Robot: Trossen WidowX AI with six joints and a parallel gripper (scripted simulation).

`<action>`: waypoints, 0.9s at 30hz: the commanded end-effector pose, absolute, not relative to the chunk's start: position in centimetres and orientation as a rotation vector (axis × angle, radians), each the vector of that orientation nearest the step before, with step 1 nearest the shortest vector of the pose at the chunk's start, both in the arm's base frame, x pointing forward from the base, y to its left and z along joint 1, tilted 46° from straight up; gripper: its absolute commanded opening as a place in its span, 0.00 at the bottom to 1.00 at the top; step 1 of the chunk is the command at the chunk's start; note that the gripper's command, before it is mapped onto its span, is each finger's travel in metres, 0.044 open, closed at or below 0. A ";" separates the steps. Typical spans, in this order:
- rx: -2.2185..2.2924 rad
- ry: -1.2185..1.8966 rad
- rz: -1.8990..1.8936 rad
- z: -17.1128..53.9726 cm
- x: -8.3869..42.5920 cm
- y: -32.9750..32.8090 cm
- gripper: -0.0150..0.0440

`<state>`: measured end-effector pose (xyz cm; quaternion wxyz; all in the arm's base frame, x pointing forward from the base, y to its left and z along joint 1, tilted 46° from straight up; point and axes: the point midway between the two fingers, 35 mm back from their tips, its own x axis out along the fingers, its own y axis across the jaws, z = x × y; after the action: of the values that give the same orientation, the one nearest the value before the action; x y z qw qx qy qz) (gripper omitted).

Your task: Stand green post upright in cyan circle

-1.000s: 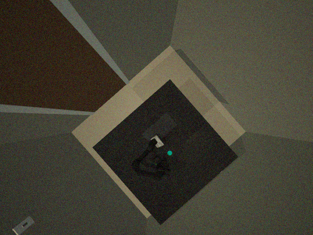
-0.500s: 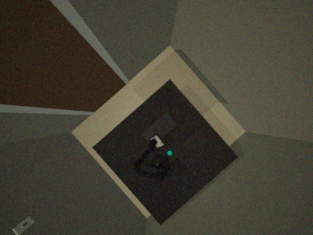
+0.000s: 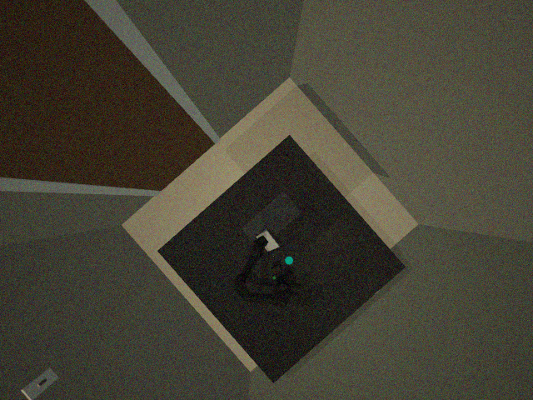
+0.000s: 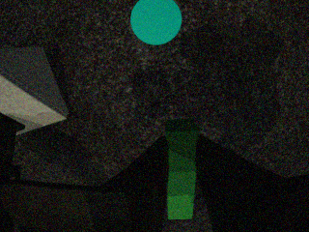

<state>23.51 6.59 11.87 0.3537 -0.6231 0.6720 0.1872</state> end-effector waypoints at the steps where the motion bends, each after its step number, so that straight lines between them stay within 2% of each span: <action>1: -1.596 1.735 0.475 11.2 23.8 7.6 0.29; 27: -1.536 1.746 0.395 6.3 24.3 13.3 0.29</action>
<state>24.29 12.99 6.49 0.3767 -0.6056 0.6834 0.1558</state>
